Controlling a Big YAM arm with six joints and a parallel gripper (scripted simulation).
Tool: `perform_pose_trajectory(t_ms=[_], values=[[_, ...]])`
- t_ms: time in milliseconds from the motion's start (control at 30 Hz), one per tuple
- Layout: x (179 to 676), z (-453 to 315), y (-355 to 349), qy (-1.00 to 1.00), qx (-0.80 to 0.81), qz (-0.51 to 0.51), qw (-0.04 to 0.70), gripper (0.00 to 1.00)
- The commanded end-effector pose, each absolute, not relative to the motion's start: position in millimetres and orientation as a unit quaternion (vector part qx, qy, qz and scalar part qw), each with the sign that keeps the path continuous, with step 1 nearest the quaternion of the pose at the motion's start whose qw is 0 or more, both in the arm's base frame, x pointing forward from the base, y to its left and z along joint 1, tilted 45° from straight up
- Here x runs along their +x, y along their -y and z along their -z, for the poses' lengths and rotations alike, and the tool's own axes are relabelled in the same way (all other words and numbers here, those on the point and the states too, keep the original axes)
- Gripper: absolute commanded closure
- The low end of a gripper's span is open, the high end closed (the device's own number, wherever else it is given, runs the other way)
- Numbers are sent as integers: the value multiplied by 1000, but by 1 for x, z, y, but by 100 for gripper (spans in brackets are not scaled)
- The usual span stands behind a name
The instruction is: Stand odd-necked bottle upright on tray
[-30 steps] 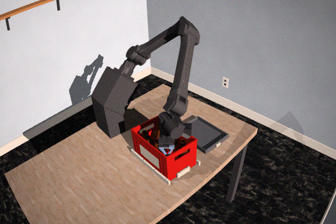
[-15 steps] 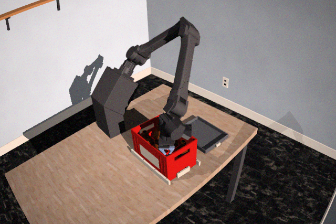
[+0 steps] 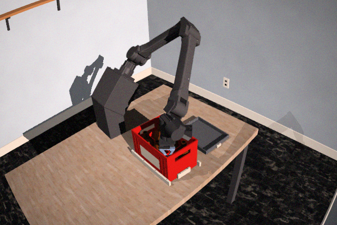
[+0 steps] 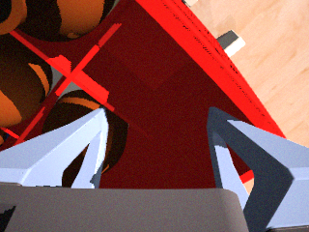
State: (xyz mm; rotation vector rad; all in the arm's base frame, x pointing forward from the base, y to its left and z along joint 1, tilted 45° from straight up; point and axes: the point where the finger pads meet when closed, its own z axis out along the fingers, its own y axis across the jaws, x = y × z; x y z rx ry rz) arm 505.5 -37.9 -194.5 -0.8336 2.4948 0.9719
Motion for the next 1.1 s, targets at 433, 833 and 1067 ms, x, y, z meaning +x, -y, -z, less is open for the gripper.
perform_pose_trajectory(t_ms=[433,833,1067], values=[[500,208,26,-875,-294,-349,160,39],[500,208,26,-875,-294,-349,160,100],[500,208,26,-875,-294,-349,160,100]])
